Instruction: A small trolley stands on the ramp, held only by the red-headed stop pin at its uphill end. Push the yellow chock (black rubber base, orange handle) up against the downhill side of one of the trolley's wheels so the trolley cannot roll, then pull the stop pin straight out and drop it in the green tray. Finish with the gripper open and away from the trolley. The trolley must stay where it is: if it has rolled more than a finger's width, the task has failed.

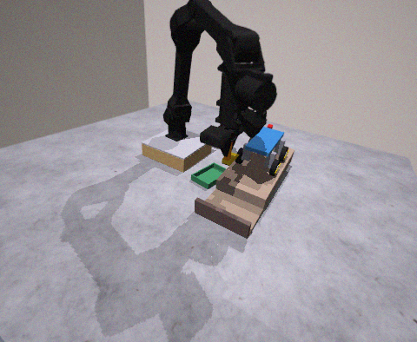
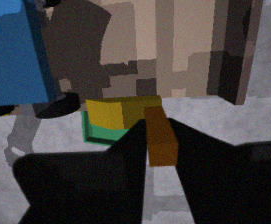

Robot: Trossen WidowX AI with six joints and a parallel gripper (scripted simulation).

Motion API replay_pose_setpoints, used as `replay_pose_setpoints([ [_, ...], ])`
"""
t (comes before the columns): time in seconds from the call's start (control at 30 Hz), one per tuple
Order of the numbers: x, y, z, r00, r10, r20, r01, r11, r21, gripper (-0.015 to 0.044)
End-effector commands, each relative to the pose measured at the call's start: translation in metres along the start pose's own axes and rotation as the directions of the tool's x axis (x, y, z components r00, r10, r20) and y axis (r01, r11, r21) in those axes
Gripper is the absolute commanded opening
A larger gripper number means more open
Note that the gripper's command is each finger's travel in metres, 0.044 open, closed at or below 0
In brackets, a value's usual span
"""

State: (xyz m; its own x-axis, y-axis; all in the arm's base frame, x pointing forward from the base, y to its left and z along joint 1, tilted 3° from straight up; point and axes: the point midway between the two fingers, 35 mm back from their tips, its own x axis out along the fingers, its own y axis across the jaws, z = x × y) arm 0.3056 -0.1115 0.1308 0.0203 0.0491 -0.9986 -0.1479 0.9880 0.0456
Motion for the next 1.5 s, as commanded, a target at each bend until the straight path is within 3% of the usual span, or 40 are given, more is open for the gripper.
replay_pose_setpoints([
  [0.0,0.012,0.001,-0.001,1.0,0.008,-0.008,-0.008,1.0,0.007,0.0],
  [0.67,0.057,0.002,-0.001,1.0,0.009,-0.008,-0.009,1.0,0.007,0.0],
  [1.47,0.054,0.023,0.002,1.0,0.011,-0.008,-0.011,1.0,0.007,0.0],
])
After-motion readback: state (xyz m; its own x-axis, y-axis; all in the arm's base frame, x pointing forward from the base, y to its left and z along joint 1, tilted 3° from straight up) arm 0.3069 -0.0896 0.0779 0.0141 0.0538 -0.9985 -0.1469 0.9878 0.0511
